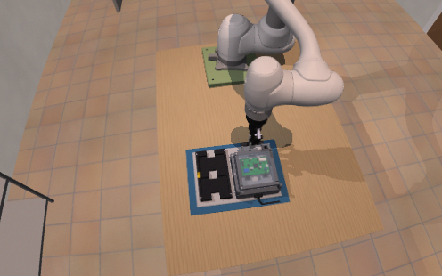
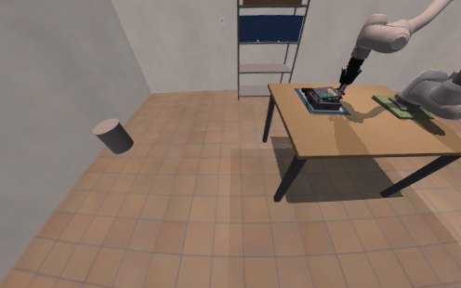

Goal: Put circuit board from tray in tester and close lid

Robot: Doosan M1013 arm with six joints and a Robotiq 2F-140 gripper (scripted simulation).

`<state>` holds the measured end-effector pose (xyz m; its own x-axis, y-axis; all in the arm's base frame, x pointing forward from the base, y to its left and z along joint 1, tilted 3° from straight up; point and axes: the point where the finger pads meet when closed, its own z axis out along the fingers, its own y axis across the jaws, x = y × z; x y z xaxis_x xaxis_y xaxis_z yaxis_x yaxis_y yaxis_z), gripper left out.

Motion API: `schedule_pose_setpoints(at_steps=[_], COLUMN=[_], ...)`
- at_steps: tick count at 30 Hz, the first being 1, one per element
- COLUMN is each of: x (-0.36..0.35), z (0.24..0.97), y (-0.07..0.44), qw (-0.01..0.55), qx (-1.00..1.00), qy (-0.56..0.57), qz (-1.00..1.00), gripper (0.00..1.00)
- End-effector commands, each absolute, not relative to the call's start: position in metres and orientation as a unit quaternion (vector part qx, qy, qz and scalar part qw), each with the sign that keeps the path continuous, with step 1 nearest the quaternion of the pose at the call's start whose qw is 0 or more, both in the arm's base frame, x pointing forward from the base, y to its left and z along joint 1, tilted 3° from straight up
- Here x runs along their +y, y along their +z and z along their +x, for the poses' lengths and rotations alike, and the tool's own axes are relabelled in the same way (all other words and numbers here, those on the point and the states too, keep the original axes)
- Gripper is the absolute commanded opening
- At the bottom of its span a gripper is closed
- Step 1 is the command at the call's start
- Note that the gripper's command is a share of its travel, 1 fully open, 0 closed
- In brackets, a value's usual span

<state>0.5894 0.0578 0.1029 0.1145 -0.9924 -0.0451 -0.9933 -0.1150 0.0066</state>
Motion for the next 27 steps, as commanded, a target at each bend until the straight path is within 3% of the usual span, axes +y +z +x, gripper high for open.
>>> schedule_pose_setpoints(at_steps=[1,27], x=[0.058,0.058], z=[0.589,0.588], y=[0.100,0.085], qw=[0.013,0.013], qx=[0.665,0.665], qy=[0.019,0.019], qz=[-0.746,-0.746], gripper=[0.00,0.00])
